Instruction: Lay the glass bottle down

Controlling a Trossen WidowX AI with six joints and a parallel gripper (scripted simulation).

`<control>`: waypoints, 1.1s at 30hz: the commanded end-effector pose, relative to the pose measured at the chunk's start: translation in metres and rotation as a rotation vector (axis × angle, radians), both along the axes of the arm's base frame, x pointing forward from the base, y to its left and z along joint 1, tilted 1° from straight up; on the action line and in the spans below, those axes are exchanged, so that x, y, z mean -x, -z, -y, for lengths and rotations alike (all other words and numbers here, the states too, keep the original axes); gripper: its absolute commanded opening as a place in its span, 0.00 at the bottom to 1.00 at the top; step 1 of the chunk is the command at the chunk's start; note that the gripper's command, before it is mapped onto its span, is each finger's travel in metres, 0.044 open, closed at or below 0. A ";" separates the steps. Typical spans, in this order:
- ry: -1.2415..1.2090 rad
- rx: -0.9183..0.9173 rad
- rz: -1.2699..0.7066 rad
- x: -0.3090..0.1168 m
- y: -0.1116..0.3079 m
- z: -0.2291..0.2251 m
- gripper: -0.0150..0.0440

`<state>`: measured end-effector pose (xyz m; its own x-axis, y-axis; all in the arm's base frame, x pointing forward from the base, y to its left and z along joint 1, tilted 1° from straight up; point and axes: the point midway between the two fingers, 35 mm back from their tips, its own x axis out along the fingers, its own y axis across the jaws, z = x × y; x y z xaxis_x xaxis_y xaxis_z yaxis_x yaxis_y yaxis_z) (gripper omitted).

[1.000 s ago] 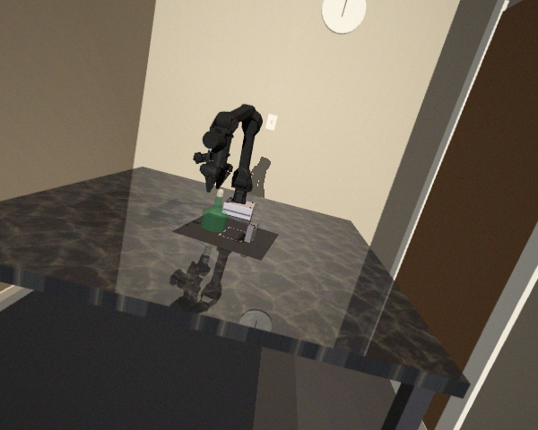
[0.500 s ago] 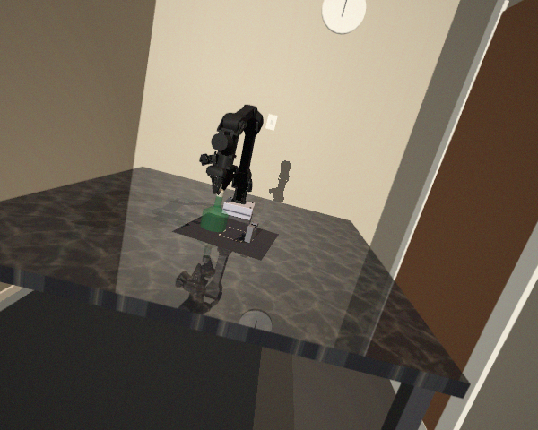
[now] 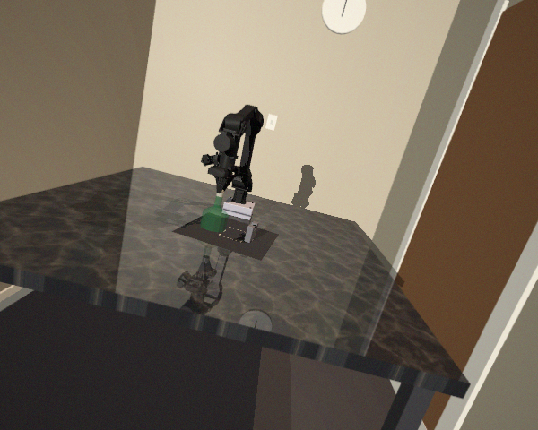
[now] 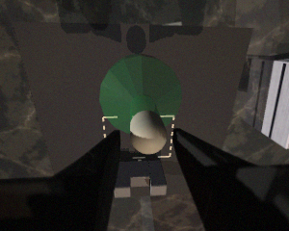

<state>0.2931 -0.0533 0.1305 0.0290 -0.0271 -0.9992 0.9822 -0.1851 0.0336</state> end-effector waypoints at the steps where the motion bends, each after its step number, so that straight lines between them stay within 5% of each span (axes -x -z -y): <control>1: 0.005 0.002 -0.004 0.001 0.001 0.000 0.45; 33: 0.002 0.010 -0.005 -0.002 -0.003 -0.013 0.43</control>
